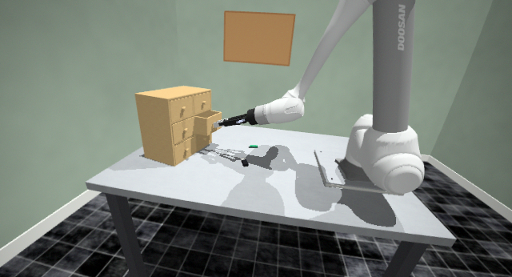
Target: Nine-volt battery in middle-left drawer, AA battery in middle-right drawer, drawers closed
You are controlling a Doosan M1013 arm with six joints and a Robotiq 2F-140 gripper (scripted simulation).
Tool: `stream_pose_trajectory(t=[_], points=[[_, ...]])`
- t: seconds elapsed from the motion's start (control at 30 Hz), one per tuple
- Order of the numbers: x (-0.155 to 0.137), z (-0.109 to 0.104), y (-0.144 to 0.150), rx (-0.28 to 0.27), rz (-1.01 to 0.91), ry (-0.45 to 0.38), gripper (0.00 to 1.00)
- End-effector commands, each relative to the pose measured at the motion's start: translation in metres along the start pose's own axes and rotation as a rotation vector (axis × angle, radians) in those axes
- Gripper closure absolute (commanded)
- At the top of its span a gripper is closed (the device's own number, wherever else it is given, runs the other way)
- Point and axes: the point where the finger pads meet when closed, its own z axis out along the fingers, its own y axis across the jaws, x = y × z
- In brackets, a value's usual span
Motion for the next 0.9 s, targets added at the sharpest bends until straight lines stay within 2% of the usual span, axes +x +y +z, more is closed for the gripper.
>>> stream_pose_trajectory(t=[0.0,0.2,0.27,0.43,0.63,0.87], points=[[-0.001,-0.003,0.0,0.0,0.0,0.0,0.8],[-0.01,-0.028,0.0,0.0,0.0,0.0,0.8],[-0.01,-0.028,0.0,0.0,0.0,0.0,0.8],[-0.016,-0.045,0.0,0.0,0.0,0.0,0.8],[-0.017,-0.049,0.0,0.0,0.0,0.0,0.8],[-0.016,-0.069,0.0,0.0,0.0,0.0,0.8]])
